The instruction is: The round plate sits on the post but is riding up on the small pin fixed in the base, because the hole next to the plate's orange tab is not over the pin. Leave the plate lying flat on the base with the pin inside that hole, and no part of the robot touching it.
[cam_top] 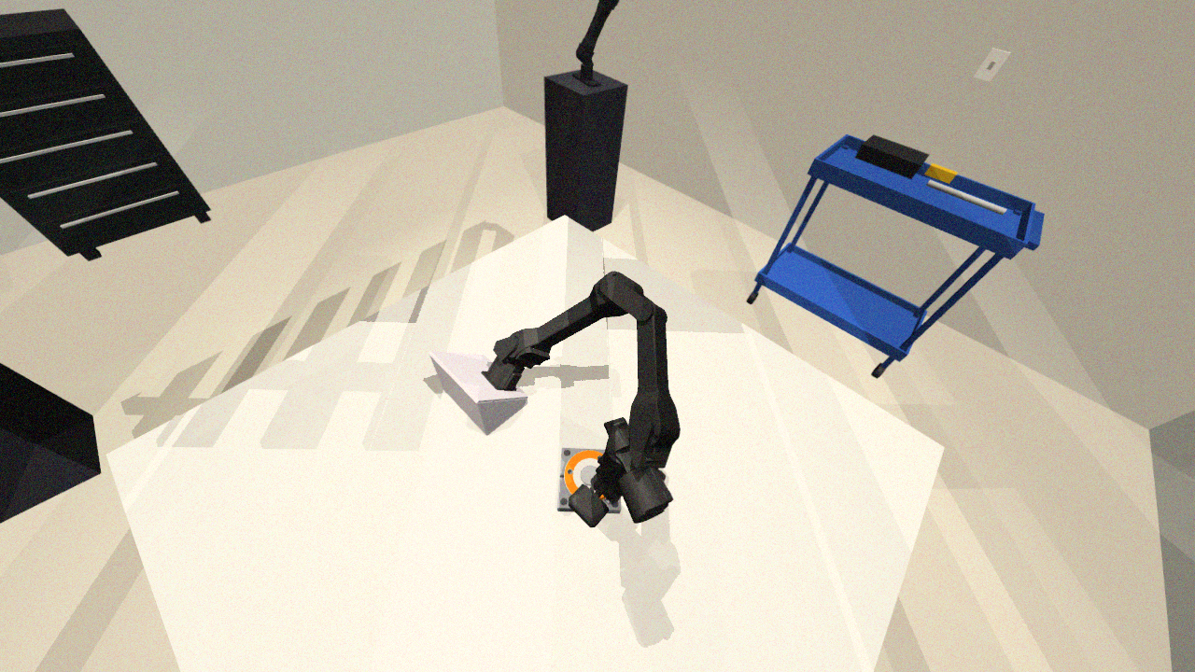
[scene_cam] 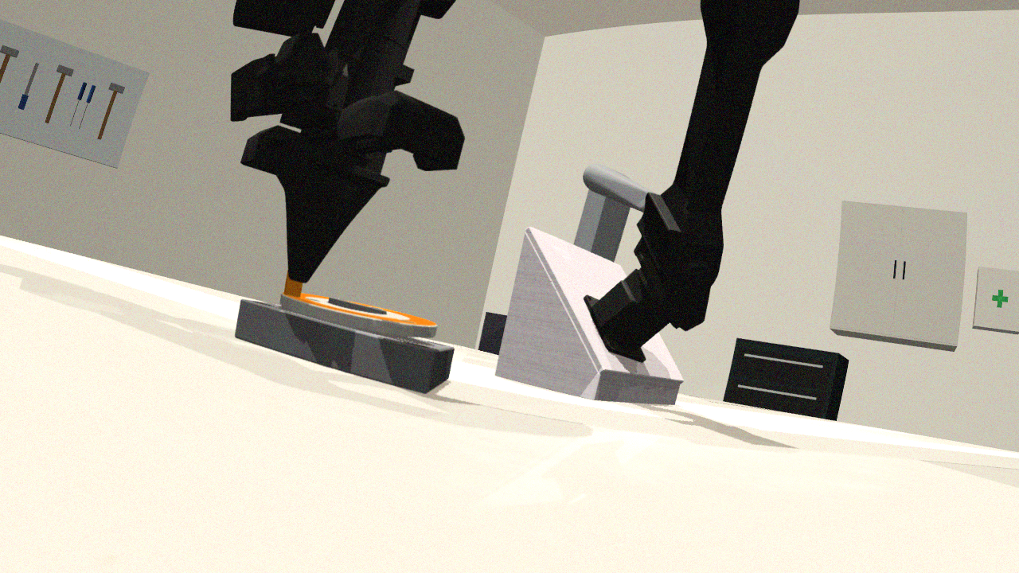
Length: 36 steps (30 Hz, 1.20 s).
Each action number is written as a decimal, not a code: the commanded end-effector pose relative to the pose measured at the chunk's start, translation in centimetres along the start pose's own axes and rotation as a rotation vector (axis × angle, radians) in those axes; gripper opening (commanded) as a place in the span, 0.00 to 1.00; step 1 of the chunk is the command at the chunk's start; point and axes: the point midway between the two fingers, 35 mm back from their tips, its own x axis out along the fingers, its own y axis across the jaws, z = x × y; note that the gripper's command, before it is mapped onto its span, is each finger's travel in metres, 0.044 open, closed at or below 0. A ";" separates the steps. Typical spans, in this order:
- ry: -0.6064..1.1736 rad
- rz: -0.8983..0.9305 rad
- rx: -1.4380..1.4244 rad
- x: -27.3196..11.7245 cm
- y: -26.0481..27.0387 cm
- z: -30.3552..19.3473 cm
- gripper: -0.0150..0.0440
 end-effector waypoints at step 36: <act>-0.008 0.001 0.006 0.3 -3.4 -1.1 0.25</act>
